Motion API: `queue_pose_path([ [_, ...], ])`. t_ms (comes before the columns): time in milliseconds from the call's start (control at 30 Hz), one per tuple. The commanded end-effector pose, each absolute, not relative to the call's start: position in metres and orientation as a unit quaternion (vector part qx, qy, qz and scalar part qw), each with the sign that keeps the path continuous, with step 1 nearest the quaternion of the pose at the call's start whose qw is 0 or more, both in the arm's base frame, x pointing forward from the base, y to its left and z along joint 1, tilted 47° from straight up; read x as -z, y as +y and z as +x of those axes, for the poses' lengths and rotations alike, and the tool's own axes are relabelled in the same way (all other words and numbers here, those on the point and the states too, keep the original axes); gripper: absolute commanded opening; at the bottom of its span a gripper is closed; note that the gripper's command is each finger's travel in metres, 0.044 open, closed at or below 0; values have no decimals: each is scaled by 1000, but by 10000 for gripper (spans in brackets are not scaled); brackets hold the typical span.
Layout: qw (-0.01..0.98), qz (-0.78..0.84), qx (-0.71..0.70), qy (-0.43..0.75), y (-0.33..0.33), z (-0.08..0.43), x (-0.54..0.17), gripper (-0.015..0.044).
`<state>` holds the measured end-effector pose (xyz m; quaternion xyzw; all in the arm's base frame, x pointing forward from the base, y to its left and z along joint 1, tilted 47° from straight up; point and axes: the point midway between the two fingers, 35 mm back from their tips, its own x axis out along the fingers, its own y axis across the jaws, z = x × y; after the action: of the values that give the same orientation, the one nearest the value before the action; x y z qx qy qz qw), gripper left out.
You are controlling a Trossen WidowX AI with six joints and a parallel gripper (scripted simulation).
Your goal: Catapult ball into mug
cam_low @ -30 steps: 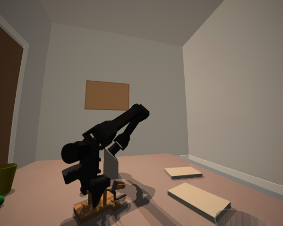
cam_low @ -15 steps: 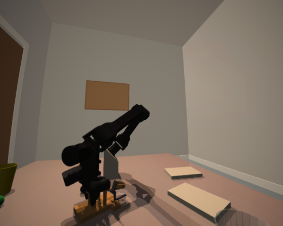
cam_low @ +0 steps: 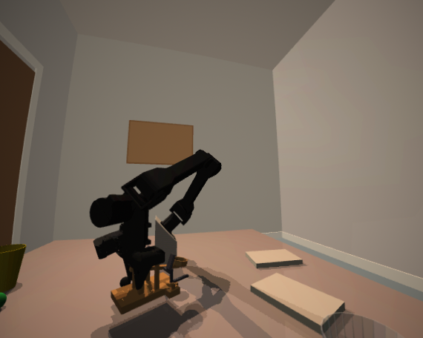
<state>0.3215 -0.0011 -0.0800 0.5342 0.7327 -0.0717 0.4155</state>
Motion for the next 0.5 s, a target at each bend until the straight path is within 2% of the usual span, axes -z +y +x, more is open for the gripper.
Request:
queue_pose_path([
  [0,427,530,62,730,-8,325,72,0],
  [467,541,415,-114,723,-5,329,72,0],
])
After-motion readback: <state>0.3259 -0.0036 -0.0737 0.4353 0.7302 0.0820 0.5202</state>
